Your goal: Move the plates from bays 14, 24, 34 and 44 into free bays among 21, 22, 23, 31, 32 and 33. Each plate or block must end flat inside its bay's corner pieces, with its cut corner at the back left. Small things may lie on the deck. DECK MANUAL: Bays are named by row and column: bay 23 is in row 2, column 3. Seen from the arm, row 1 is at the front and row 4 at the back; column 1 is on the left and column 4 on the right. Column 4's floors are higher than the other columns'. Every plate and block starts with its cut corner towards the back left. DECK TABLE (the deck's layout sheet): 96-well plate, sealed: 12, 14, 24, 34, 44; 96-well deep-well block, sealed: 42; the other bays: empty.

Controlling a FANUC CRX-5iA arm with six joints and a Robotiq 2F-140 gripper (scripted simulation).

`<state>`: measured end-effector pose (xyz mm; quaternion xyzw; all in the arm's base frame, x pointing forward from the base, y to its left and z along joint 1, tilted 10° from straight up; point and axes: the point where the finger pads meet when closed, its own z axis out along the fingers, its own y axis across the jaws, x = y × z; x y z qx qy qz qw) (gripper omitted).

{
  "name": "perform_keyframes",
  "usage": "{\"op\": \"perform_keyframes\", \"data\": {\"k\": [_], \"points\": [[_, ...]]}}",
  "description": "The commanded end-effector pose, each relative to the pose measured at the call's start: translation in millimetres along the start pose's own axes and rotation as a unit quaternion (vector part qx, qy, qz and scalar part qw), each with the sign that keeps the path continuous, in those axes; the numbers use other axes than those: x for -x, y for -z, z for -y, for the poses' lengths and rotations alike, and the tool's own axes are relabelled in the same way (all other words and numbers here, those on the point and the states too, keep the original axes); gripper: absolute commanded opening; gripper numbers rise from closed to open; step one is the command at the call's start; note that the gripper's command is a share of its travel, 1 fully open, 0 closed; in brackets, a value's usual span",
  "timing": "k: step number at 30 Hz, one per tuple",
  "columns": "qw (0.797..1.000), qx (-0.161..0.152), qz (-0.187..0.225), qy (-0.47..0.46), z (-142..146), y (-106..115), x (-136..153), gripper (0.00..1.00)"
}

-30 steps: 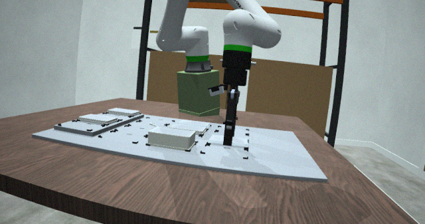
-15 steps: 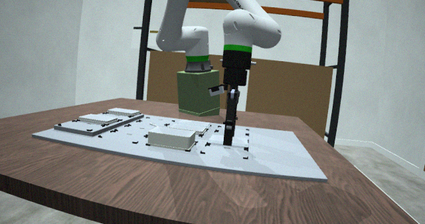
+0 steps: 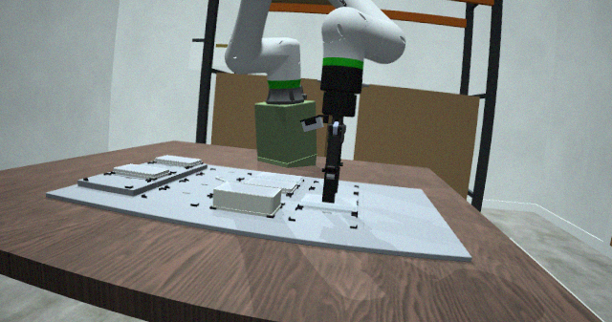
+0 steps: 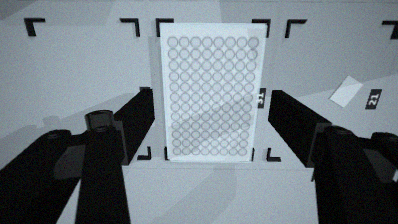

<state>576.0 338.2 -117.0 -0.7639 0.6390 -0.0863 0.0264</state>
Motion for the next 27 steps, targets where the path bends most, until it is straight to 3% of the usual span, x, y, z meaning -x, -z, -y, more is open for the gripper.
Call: {"op": "perform_keyframes", "data": {"k": [1, 27], "points": [[1.000, -0.001, 0.000, 0.000, 1, 6, 0, 0.70], [1.000, -0.001, 0.000, 0.000, 1, 38, 0, 0.70]]}}
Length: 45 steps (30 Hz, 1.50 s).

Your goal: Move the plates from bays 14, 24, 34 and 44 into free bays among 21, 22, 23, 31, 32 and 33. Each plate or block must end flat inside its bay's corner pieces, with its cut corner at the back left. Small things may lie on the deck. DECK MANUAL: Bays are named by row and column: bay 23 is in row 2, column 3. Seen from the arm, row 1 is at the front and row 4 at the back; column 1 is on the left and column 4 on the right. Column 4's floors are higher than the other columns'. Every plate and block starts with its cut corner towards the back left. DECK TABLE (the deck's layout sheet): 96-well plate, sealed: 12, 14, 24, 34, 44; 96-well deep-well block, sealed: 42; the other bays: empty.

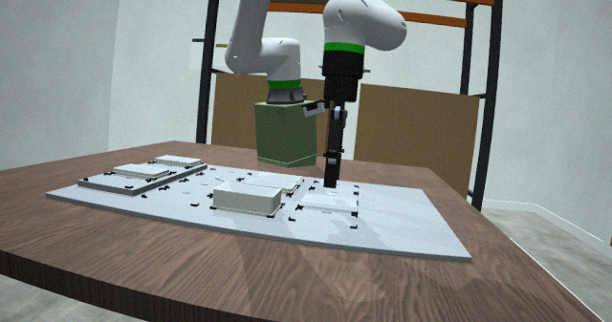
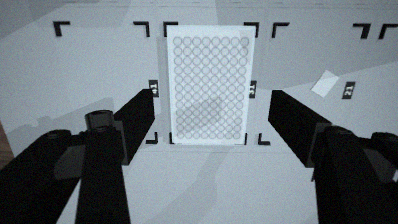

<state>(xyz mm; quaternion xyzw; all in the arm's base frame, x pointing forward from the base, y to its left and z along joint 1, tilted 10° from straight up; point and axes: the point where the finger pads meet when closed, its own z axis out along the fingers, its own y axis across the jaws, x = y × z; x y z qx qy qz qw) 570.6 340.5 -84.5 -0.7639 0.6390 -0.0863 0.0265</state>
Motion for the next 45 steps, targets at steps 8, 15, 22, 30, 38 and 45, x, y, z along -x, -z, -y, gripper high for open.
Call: {"op": "perform_keyframes", "data": {"k": [8, 15, 22, 30, 38, 45], "points": [[1.000, -0.001, 0.000, 0.000, 1, 13, 0, 0.70], [1.000, -0.001, 0.000, 0.000, 1, 21, 0, 0.70], [1.000, -0.001, 0.000, 0.000, 1, 21, 0, 0.70], [1.000, -0.001, 0.000, 0.000, -3, 21, -7, 0.70], [1.000, -0.001, 0.000, 0.000, -12, 21, -29, 0.70], [1.000, -0.001, 0.000, 0.000, -23, 21, -55, 0.70]]}}
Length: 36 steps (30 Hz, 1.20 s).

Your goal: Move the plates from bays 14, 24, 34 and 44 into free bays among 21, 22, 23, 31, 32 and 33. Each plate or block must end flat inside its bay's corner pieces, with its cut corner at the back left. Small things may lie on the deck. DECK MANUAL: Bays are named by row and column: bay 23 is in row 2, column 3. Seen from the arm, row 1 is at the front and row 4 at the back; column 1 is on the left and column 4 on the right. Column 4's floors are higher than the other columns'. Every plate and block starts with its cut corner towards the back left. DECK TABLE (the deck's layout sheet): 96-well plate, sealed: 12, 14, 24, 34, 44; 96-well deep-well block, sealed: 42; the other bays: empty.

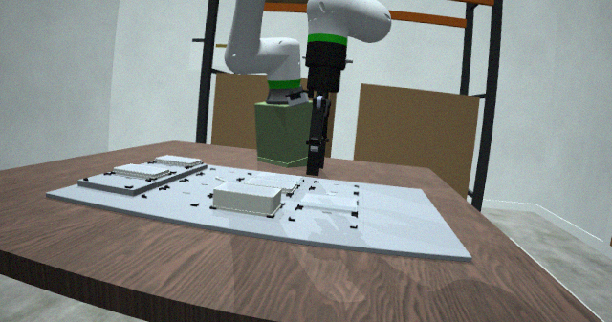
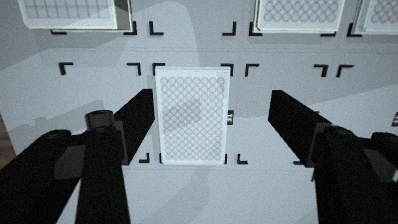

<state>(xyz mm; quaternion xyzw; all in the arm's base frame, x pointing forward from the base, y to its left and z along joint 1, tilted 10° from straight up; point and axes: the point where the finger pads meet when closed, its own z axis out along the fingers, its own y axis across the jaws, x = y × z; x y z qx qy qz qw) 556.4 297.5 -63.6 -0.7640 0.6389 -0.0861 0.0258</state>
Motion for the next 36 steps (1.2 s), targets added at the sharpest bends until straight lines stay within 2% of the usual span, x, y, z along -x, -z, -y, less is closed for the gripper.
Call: {"op": "perform_keyframes", "data": {"k": [1, 36], "points": [[1.000, -0.001, 0.001, 0.000, -7, 1, -17, 0.70], [1.000, -0.001, 0.000, 0.000, -56, 1, -131, 0.70]]}}
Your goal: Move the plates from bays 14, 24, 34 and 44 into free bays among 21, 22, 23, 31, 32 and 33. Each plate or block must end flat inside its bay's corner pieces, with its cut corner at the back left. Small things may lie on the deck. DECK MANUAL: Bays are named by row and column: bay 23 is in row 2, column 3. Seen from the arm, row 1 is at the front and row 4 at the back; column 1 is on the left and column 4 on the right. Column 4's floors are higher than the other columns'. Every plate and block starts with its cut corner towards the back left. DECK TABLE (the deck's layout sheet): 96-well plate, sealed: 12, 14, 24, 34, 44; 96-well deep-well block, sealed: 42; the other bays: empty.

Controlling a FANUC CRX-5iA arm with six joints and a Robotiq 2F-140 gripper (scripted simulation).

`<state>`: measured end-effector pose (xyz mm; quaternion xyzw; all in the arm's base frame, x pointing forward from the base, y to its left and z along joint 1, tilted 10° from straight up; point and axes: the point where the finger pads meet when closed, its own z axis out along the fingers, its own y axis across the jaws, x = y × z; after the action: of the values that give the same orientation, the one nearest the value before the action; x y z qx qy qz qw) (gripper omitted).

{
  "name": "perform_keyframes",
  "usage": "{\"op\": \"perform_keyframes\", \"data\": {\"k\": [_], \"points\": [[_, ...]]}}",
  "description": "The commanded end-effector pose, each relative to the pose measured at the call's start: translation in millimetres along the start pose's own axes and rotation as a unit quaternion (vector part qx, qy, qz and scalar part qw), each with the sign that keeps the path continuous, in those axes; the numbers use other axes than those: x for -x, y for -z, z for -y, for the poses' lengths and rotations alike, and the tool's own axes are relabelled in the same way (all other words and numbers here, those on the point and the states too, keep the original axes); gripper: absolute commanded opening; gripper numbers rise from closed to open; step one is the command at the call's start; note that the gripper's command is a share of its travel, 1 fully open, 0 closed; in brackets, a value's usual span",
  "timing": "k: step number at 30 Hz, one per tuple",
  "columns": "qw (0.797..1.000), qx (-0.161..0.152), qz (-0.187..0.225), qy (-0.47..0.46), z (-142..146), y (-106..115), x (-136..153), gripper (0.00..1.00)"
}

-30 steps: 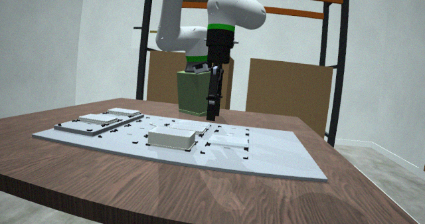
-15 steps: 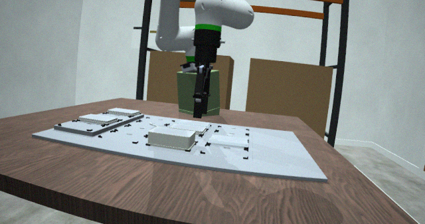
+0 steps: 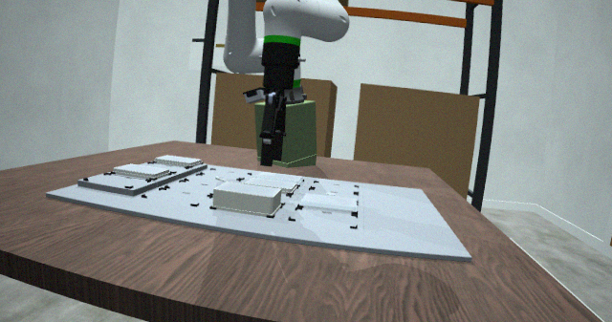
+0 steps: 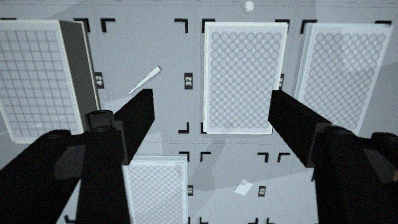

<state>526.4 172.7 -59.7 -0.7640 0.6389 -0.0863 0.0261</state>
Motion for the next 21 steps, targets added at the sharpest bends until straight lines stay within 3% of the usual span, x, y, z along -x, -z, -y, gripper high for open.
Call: {"op": "perform_keyframes", "data": {"k": [1, 21], "points": [[1.000, -0.001, 0.000, 0.000, -6, 1, -16, 0.70], [1.000, -0.001, 0.000, 0.000, -35, 1, -83, 0.70]]}}
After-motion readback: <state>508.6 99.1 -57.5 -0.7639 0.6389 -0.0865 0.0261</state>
